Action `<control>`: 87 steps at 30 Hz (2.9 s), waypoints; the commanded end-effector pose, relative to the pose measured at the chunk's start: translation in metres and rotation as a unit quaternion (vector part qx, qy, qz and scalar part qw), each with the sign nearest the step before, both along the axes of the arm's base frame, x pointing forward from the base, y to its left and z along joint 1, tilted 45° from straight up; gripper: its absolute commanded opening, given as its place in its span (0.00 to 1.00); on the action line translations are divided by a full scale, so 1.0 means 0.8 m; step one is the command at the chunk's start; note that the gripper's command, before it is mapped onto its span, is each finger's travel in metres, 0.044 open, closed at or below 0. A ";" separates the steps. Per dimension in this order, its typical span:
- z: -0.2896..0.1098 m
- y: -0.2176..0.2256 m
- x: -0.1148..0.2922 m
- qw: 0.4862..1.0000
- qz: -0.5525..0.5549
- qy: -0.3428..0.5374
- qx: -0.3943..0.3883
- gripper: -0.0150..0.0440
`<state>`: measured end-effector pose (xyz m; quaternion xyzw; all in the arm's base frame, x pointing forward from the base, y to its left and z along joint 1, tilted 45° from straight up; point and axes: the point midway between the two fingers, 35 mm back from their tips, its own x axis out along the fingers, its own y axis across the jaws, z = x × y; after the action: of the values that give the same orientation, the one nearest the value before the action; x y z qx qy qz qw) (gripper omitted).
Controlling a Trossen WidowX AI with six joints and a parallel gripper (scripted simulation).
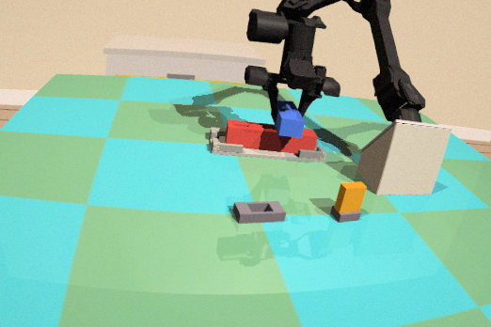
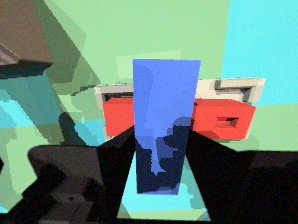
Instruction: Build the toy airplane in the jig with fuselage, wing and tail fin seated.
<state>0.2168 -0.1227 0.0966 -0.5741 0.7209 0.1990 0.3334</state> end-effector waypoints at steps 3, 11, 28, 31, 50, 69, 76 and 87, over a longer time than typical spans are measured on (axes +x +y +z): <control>0.000 0.000 0.000 1.000 0.000 0.000 0.000 0.88; 0.000 0.000 0.000 1.000 0.000 0.000 0.000 1.00; 0.073 0.075 0.018 1.000 0.001 0.003 0.000 1.00; 0.073 0.075 0.018 1.000 0.001 0.003 0.000 1.00; 0.070 0.070 0.018 0.789 -0.436 -0.427 -0.074 1.00; 0.033 0.114 0.039 0.790 -0.438 -0.424 -0.061 1.00; -0.067 0.228 0.046 0.792 -0.442 -0.418 -0.052 1.00; -0.156 0.309 0.003 0.789 -0.440 -0.424 -0.066 1.00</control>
<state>0.2237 0.1170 -0.0185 -0.2519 0.6947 -0.2730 0.6160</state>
